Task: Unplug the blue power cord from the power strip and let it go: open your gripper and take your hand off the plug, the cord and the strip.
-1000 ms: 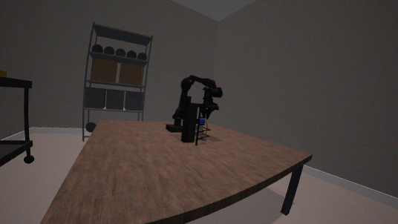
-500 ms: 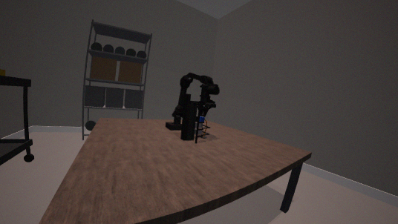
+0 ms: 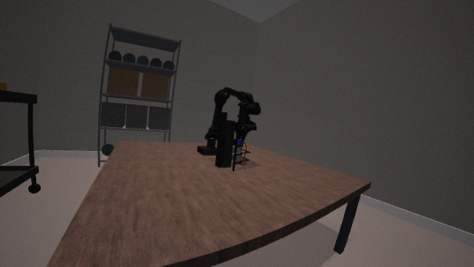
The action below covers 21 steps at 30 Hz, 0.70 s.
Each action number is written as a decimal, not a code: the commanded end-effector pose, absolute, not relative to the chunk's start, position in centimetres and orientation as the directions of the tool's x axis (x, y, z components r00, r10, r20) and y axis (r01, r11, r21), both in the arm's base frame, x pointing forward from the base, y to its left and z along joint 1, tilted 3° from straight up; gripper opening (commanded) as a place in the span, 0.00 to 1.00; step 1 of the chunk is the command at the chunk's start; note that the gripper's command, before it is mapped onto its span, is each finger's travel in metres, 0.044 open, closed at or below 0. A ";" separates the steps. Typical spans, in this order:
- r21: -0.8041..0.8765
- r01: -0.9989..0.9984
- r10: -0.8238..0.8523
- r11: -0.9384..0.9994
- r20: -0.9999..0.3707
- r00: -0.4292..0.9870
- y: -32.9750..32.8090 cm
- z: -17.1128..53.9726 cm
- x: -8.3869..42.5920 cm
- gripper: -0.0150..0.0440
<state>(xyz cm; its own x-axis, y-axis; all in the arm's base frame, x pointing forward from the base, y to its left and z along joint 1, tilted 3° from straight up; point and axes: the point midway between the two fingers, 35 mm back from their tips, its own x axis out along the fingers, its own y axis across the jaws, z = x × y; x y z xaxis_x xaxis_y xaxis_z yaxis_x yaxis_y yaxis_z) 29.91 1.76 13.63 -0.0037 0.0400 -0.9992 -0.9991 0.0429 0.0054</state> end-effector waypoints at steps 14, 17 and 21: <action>0.005 -0.999 0.040 0.043 -0.999 -0.003 2.0 13.7 30.0 0.25; 0.005 -0.999 0.041 0.043 -0.999 -0.003 2.5 13.7 30.0 0.25; 0.005 -0.999 0.041 0.042 -0.999 -0.003 3.1 13.7 30.1 0.25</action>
<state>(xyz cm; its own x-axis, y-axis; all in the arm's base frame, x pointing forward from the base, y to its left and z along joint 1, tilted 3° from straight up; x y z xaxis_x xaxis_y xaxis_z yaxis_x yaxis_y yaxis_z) 29.90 1.86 13.57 -0.0099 0.0198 -0.9998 -0.9986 0.0526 0.0110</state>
